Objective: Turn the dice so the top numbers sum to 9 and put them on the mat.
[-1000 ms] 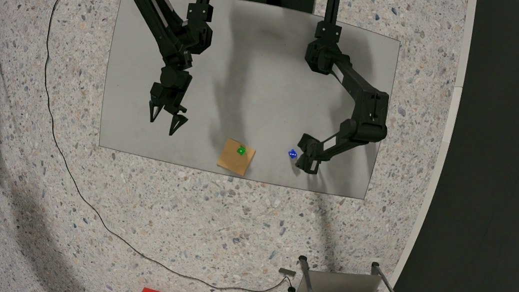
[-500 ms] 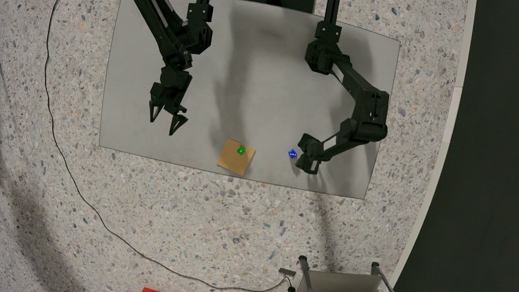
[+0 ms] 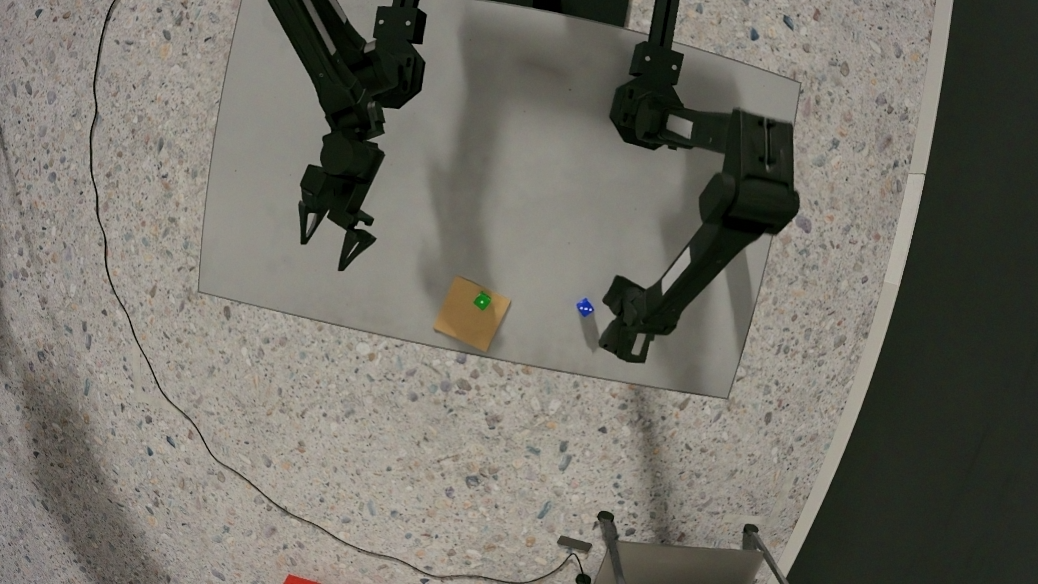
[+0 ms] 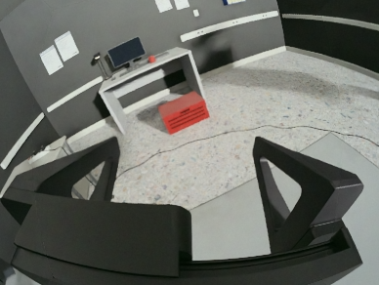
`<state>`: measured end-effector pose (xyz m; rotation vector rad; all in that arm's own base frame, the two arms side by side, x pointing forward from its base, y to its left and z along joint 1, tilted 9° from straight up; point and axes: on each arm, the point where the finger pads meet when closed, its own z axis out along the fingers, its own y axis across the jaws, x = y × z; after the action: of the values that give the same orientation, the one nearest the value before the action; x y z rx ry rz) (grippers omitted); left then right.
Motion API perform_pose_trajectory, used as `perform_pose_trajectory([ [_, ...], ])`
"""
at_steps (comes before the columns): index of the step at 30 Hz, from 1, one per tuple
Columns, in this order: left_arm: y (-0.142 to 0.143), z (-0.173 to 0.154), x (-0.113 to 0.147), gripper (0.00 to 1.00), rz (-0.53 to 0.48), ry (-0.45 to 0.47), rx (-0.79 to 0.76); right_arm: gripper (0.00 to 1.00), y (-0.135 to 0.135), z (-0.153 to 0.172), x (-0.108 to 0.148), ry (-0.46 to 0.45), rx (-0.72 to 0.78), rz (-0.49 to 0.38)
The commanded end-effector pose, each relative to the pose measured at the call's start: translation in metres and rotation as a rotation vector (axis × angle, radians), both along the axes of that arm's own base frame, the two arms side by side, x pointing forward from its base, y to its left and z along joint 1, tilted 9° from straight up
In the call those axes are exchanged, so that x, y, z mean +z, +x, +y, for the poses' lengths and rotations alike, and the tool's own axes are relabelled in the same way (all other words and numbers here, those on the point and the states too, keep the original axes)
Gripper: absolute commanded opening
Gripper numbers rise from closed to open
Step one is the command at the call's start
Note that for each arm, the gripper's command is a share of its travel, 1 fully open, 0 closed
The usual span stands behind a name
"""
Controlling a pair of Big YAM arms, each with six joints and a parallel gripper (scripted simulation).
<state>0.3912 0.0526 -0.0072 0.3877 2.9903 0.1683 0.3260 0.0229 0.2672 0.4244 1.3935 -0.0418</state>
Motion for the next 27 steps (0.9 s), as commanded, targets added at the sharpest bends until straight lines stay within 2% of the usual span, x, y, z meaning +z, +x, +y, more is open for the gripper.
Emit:
perform_pose_trajectory([
  [1,0.015,-0.008,0.03,0.26,-0.034,0.003,-0.005,1.0,0.001,0.0,0.003,0.003,0.0,-0.007],
  [2,0.003,-0.009,0.024,0.26,-0.011,0.001,-0.005,1.0,0.001,0.0,0.003,0.003,0.0,-0.007],
  [4,0.003,-0.009,0.024,0.26,-0.011,0.001,-0.005,1.0,0.001,0.0,0.003,0.003,0.0,-0.007],
  [5,-0.009,-0.01,0.008,0.26,0.04,-0.003,-0.005,1.0,0.001,0.0,0.003,0.003,0.0,-0.007],
  [10,-0.001,-0.009,0.011,0.26,0.016,-0.001,-0.007,1.0,0.001,0.0,0.003,0.003,0.0,-0.007],
  [11,0.003,-0.009,0.022,0.26,-0.014,0.001,-0.007,1.0,0.001,0.0,0.003,0.003,0.0,-0.007],
  [14,0.007,-0.009,0.027,0.26,-0.026,0.003,-0.01,1.0,0.001,0.0,0.003,0.003,0.0,-0.007],
  [19,0.007,-0.005,0.014,0.26,0.007,0.017,-0.121,1.0,0.001,0.0,0.003,0.003,0.0,-0.007],
  [21,0.007,-0.005,0.014,0.26,0.007,0.017,-0.121,1.0,0.001,0.0,0.003,0.003,0.0,-0.007],
  [27,0.01,0.005,0.012,0.26,0.028,0.053,-0.384,1.0,0.001,0.0,0.003,0.003,0.0,-0.007],
])
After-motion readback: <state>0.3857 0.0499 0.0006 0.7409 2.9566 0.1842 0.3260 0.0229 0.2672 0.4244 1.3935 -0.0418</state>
